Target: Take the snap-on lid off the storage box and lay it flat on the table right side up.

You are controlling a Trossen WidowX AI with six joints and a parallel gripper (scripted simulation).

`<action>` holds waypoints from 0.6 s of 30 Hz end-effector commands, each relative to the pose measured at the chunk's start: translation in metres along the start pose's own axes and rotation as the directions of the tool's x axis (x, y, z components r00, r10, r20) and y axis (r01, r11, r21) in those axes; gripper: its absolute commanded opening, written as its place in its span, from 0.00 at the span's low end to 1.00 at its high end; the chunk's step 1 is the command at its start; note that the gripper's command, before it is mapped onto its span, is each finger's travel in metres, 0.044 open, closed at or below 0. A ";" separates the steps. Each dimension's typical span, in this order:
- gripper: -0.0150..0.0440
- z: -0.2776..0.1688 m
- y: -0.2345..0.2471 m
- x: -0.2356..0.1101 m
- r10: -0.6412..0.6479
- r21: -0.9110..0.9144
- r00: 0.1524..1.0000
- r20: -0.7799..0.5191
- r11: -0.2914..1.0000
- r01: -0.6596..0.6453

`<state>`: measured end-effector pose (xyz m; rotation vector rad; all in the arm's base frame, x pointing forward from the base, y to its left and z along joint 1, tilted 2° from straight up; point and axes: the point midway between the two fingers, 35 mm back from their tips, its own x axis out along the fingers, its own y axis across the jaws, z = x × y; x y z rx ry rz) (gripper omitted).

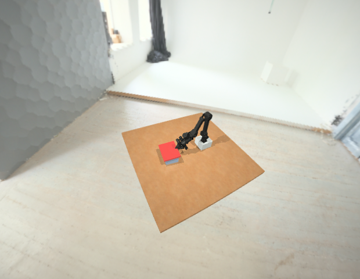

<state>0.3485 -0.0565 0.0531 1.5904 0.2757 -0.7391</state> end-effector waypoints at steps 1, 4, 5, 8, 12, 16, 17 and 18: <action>0.25 0.000 0.001 0.000 0.001 -0.003 1.000 -0.001 1.000 -0.001; 0.25 0.000 0.003 -0.002 0.002 -0.005 1.000 -0.004 1.000 -0.002; 0.25 0.000 0.004 -0.003 0.002 -0.006 1.000 -0.004 1.000 -0.002; 0.25 0.000 0.007 -0.005 0.002 -0.006 1.000 -0.004 1.000 -0.002; 0.25 0.000 0.011 -0.008 0.002 -0.006 1.000 -0.004 1.000 -0.002; 0.25 0.000 0.016 -0.011 0.002 -0.006 1.000 -0.004 1.000 -0.002; 0.25 0.000 0.017 -0.012 0.002 -0.006 1.000 -0.004 1.000 -0.002; 0.25 0.000 0.018 -0.013 0.002 -0.006 1.000 -0.004 1.000 -0.002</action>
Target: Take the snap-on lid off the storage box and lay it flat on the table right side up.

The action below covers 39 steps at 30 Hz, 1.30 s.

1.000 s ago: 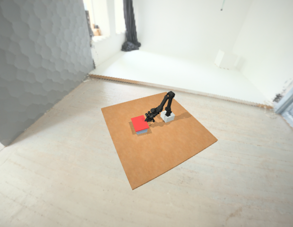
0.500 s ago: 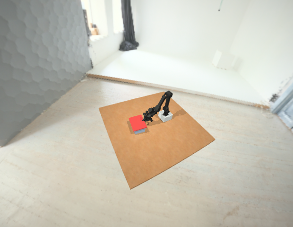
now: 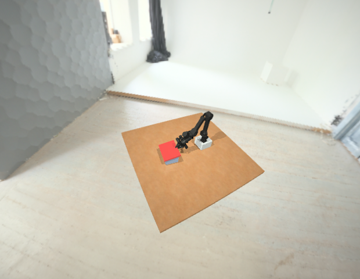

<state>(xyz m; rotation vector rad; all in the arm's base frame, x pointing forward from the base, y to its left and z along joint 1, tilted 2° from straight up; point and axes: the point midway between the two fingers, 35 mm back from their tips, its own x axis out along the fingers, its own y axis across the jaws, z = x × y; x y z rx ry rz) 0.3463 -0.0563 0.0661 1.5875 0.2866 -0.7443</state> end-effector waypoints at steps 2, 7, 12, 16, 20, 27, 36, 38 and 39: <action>0.25 0.000 0.011 -0.005 0.013 -0.002 1.000 -0.002 1.000 -0.013; 0.25 -0.001 0.017 -0.008 0.013 -0.002 1.000 -0.002 1.000 -0.013; 0.25 -0.001 0.024 -0.011 0.013 -0.002 1.000 -0.002 1.000 -0.013; 0.25 -0.001 0.029 -0.013 0.013 -0.002 1.000 -0.002 1.000 -0.013; 0.25 -0.001 0.034 -0.015 0.014 -0.002 1.000 -0.002 1.000 -0.014; 0.25 -0.001 0.044 -0.018 0.014 -0.002 1.000 -0.002 1.000 -0.014; 0.25 -0.001 0.058 -0.020 0.015 -0.002 1.000 -0.002 1.000 -0.015; 0.25 -0.001 0.061 -0.020 0.015 -0.002 1.000 -0.002 1.000 -0.015; 0.25 -0.001 0.063 -0.020 0.015 -0.002 1.000 -0.002 1.000 -0.015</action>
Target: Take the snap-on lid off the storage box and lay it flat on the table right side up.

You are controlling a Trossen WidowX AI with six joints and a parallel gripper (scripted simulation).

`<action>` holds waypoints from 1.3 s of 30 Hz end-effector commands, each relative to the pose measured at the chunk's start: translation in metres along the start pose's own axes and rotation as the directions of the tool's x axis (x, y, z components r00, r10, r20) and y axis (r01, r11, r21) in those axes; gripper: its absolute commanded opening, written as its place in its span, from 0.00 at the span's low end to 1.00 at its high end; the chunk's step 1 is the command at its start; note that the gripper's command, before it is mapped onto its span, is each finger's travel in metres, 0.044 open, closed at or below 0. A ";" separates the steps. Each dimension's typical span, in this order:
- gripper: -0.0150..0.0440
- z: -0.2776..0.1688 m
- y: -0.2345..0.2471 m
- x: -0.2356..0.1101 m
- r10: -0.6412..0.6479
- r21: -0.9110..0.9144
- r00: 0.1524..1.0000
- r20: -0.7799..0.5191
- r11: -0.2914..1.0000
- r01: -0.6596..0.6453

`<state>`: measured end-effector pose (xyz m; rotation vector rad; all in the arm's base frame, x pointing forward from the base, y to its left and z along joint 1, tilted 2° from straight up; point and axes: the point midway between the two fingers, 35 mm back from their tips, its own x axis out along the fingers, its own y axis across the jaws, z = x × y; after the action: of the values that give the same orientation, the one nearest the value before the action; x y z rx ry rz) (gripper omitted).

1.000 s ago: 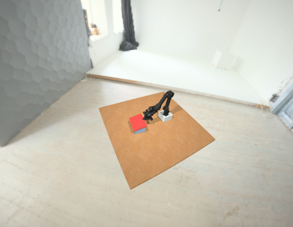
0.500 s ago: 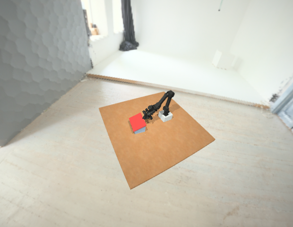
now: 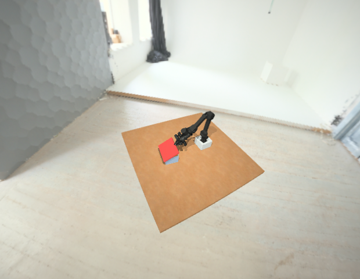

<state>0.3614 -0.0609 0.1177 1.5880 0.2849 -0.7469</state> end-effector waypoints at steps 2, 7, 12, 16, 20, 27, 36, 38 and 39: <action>0.25 -0.001 0.015 -0.002 0.016 -0.003 1.000 -0.004 1.000 -0.016; 0.25 -0.001 0.023 -0.004 0.016 -0.003 1.000 -0.004 1.000 -0.016; 0.25 -0.001 0.031 -0.004 0.017 -0.003 1.000 -0.004 1.000 -0.017; 0.25 -0.001 0.036 -0.006 0.017 -0.003 1.000 -0.004 1.000 -0.017; 0.25 -0.001 0.040 -0.009 0.017 -0.003 1.000 -0.004 1.000 -0.017; 0.25 -0.001 0.047 -0.015 0.017 -0.003 1.000 -0.004 1.000 -0.017; 0.25 -0.001 0.056 -0.023 0.017 -0.003 1.000 -0.004 1.000 -0.017; 0.25 -0.001 0.058 -0.025 0.017 -0.003 1.000 -0.004 1.000 -0.017; 0.25 -0.001 0.059 -0.026 0.017 -0.003 1.000 -0.004 1.000 -0.017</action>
<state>0.3752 -0.0640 0.1678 1.5854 0.2906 -0.7471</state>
